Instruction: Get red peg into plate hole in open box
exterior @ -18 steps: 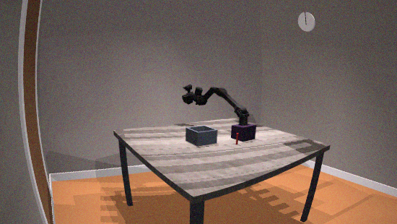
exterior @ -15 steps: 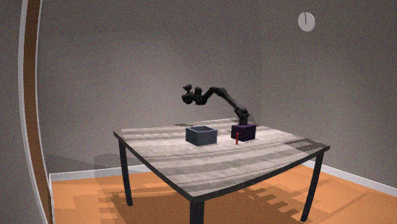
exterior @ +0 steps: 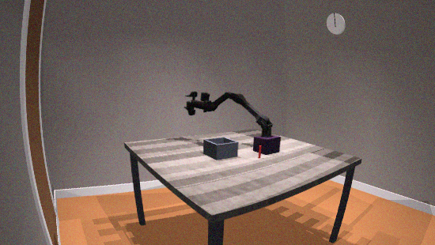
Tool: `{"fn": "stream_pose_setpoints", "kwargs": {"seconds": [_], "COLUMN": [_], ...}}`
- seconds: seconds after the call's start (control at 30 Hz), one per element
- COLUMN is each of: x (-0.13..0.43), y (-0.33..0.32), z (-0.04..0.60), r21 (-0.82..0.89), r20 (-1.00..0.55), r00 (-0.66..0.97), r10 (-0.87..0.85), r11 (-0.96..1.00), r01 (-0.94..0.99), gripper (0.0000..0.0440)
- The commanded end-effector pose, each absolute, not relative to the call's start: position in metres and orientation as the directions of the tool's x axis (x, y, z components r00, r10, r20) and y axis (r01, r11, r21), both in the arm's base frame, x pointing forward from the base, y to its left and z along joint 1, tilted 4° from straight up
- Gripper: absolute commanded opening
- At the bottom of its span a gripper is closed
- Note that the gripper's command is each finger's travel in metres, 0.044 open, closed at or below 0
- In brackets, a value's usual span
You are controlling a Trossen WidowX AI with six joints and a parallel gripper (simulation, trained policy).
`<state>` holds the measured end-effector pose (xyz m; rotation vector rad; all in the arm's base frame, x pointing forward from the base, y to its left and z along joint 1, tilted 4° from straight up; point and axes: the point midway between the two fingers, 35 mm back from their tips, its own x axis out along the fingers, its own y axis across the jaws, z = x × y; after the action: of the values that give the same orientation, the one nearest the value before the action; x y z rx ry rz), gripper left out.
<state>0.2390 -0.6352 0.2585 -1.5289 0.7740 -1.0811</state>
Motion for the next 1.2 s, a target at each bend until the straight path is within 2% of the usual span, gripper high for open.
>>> {"fn": "stream_pose_setpoints", "kwargs": {"seconds": [0.0,0.57,0.87,1.17], "x": [0.276,0.426,0.484,0.518], "y": [-0.618,-0.498,-0.406,-0.298], "z": [0.259,0.255,0.251,0.244], "r21": [-0.980,-0.867,-0.704,-0.485], "r20": [0.184,-0.062,-0.206,-0.360], "r00": [0.428,0.640,0.723,0.771], "r10": [-0.885,-0.766,-0.659,-0.526], "r11": [-0.134,0.359,0.613,0.811], "r01": [0.145,0.346,0.358,0.326], "gripper": [0.0440,0.0440,0.0440,0.0440]}}
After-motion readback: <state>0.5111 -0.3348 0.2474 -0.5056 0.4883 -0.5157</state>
